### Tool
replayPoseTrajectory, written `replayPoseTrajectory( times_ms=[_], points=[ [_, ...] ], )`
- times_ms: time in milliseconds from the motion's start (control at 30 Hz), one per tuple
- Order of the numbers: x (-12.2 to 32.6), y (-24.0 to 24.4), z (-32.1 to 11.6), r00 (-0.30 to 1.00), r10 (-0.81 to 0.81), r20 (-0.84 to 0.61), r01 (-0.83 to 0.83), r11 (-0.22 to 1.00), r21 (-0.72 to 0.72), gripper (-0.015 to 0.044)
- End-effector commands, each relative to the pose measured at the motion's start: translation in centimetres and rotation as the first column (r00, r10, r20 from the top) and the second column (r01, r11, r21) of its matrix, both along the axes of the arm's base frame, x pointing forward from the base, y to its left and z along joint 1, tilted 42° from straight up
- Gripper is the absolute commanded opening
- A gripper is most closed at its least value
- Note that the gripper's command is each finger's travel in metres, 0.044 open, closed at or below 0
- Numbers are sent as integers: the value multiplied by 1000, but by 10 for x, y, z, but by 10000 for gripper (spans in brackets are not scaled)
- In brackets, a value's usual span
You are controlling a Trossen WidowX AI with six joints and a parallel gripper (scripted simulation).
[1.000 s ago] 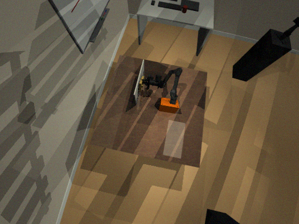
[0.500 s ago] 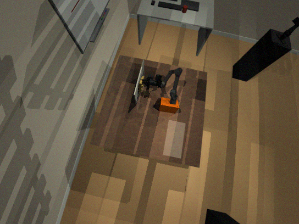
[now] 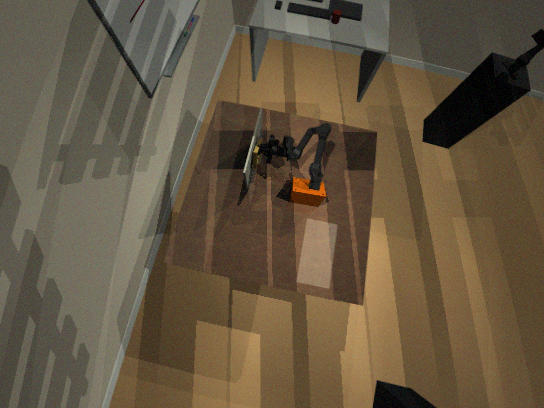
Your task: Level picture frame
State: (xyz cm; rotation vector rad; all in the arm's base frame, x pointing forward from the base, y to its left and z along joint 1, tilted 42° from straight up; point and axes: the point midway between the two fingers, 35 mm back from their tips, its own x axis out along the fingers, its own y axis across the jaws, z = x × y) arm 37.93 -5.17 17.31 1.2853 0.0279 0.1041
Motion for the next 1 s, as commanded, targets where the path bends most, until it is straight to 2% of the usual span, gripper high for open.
replayPoseTrajectory(
  times_ms=[0,833,967],
  points=[
    [0,1,0,1000,7,6,-7,1000,-8,0],
    [0,0,-2,1000,2,2,-2,1000,-6,0],
    [0,0,-2,1000,0,9,1,998,-69,0]
  ],
)
